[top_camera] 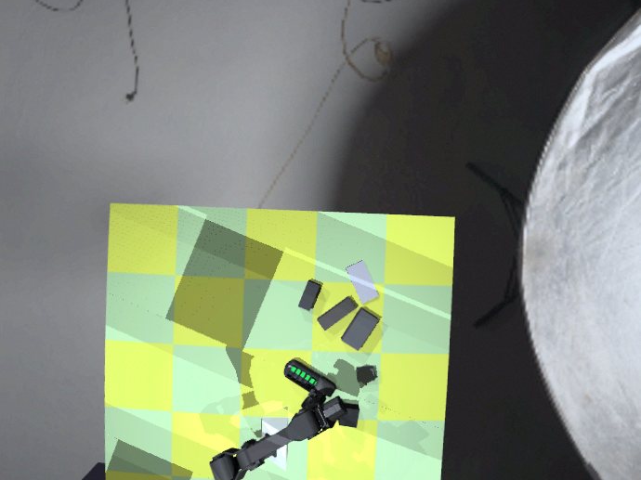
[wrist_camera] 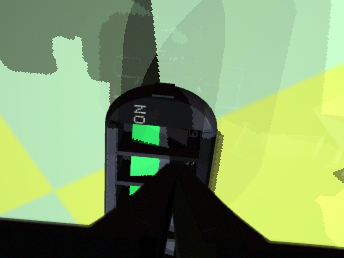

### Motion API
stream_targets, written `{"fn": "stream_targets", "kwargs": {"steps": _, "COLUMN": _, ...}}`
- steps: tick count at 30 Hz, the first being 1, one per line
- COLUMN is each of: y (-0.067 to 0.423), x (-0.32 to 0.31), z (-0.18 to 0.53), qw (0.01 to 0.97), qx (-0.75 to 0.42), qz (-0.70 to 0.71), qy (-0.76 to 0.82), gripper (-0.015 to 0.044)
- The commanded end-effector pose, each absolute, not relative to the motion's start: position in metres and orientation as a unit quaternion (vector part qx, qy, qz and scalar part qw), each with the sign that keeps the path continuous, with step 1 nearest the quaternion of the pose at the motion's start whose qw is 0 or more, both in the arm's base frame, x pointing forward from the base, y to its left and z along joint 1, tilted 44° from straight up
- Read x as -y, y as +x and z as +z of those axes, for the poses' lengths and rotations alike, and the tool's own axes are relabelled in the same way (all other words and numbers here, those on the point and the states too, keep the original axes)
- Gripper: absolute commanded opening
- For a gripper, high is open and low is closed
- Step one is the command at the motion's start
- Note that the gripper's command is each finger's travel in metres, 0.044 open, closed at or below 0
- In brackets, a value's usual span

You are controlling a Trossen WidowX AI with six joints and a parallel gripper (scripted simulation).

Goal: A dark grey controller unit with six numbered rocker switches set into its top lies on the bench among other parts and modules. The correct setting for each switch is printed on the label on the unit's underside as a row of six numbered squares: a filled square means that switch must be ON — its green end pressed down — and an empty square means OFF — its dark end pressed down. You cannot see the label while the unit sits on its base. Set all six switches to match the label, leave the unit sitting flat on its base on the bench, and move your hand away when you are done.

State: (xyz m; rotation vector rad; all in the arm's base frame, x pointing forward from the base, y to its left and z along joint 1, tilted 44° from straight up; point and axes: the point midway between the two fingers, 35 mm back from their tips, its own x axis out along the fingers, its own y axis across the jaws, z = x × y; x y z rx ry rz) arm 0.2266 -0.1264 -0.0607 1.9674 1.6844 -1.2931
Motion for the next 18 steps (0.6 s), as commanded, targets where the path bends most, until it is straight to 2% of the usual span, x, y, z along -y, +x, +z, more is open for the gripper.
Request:
{"fn": "stream_targets", "kwargs": {"steps": 1, "y": 0.225, "x": 0.123, "z": -0.066, "qw": 0.121, "qx": -0.579, "qz": -0.443, "qy": 0.673, "gripper": 0.0000}}
{"fn": "stream_targets", "kwargs": {"steps": 18, "y": 0.223, "x": 0.104, "z": -0.086, "qw": 0.121, "qx": -0.580, "qz": -0.443, "qy": 0.673, "gripper": 0.0000}}
